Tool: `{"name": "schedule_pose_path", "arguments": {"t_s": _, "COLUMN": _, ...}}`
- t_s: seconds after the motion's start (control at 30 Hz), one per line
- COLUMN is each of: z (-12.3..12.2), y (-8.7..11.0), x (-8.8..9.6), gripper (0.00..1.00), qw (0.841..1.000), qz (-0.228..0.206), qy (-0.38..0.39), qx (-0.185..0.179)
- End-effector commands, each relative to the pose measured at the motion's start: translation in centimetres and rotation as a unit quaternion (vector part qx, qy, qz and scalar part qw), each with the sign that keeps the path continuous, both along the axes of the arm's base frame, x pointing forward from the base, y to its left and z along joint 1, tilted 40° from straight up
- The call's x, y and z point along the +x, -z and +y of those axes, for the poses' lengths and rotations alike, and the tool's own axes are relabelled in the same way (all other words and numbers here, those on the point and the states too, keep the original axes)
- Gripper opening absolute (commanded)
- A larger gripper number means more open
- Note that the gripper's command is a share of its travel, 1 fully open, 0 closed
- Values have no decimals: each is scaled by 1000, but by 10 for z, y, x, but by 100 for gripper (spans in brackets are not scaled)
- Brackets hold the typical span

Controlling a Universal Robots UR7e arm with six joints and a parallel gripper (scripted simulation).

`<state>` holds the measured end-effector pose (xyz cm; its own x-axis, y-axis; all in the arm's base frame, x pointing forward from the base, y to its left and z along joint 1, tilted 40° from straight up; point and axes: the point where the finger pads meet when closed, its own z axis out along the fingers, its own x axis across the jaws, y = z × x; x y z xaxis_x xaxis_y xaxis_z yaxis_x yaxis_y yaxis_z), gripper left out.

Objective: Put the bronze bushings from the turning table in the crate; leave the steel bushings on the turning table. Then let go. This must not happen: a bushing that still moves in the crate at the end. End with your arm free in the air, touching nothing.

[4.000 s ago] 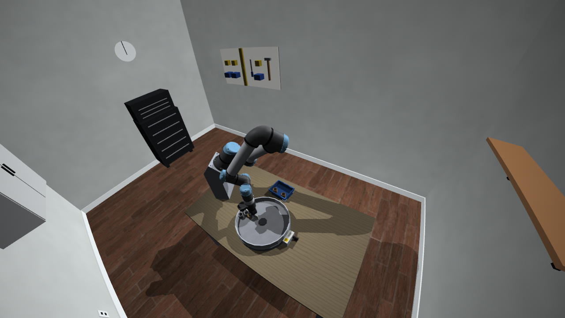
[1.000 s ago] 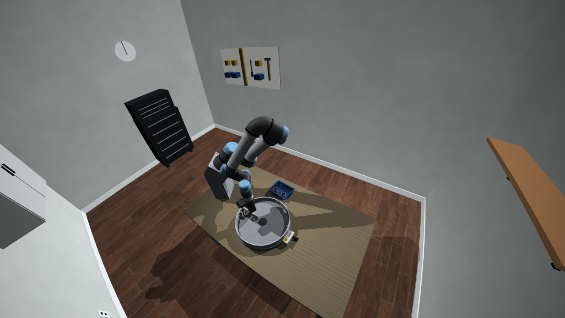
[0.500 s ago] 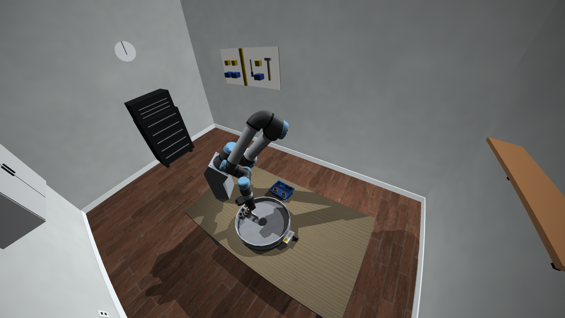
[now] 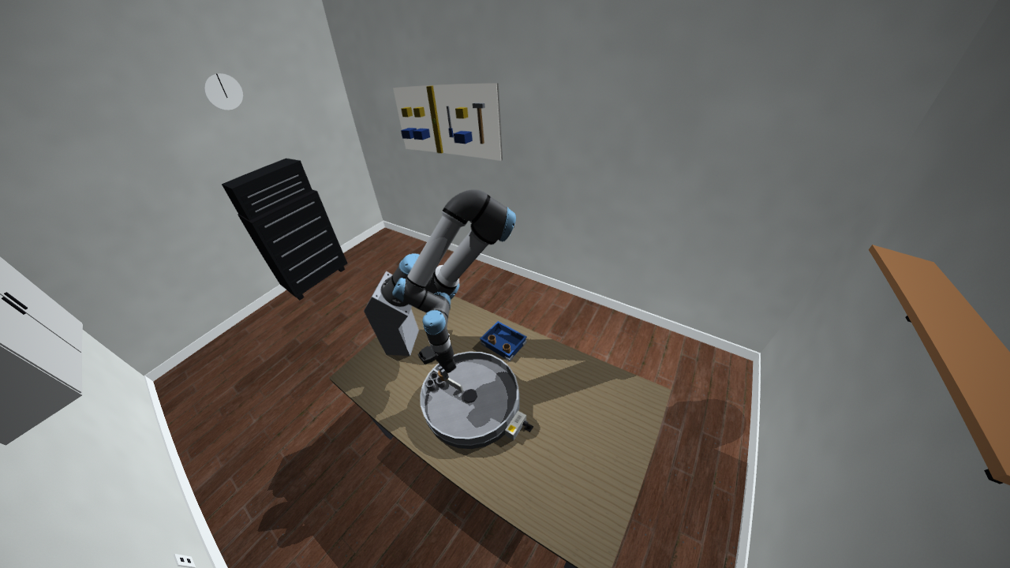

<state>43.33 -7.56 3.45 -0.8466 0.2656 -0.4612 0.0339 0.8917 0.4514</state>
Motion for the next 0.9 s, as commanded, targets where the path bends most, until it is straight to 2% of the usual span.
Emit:
{"name": "schedule_pose_path", "arguments": {"t_s": 0.0, "z": 0, "y": 0, "x": 0, "gripper": 0, "qw": 1000, "qz": 0, "qy": 0, "qx": 0}}
{"name": "schedule_pose_path", "arguments": {"t_s": 0.07, "z": 0, "y": 0, "x": 0, "gripper": 0, "qw": 1000, "qz": 0, "qy": 0, "qx": 0}}
{"name": "schedule_pose_path", "arguments": {"t_s": 0.23, "z": 49, "y": -20, "x": -6, "gripper": 0, "qw": 1000, "qz": 0, "qy": 0, "qx": 0}}
{"name": "schedule_pose_path", "arguments": {"t_s": 0.63, "z": 49, "y": -20, "x": -6, "gripper": 0, "qw": 1000, "qz": 0, "qy": 0, "qx": 0}}
{"name": "schedule_pose_path", "arguments": {"t_s": 0.8, "z": 97, "y": -39, "x": -12, "gripper": 0, "qw": 1000, "qz": 0, "qy": 0, "qx": 0}}
{"name": "schedule_pose_path", "arguments": {"t_s": 0.87, "z": 97, "y": -39, "x": -12, "gripper": 0, "qw": 1000, "qz": 0, "qy": 0, "qx": 0}}
